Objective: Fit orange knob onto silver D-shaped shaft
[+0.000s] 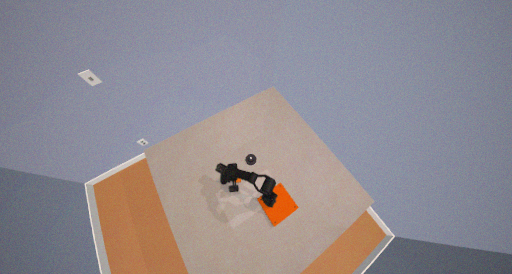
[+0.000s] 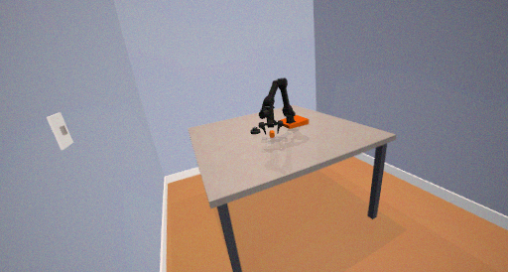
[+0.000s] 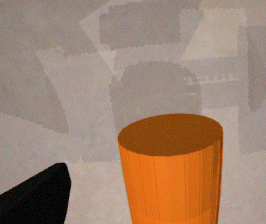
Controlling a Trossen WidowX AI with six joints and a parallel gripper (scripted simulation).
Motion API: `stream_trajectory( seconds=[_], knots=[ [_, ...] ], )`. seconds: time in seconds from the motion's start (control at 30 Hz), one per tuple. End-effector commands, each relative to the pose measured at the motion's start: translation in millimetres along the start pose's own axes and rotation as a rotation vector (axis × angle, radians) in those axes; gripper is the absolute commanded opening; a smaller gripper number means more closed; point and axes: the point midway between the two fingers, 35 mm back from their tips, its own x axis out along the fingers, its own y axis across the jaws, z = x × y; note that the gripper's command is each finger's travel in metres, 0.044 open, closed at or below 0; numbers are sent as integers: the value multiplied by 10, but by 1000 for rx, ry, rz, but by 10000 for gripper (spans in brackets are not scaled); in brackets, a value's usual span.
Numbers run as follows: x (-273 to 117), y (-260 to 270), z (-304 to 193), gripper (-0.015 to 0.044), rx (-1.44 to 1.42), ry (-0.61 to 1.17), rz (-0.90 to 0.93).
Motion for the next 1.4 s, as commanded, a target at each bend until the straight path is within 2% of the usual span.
stream_trajectory(
  seconds=[0.0, 0.17, 0.43, 0.67, 0.97, 1.07, 1.37],
  knots=[
    [74, 14, -17, 440, -3, 6, 5],
    [126, 18, -21, 440, -3, 6, 5],
    [126, 18, -21, 240, -3, 6, 5],
    [126, 18, -21, 240, -3, 6, 5],
    [126, 18, -21, 180, -3, 6, 5],
    [123, 18, -23, 179, -2, 2, 5],
    [65, 14, -90, 179, 0, -134, 5]
  ],
)
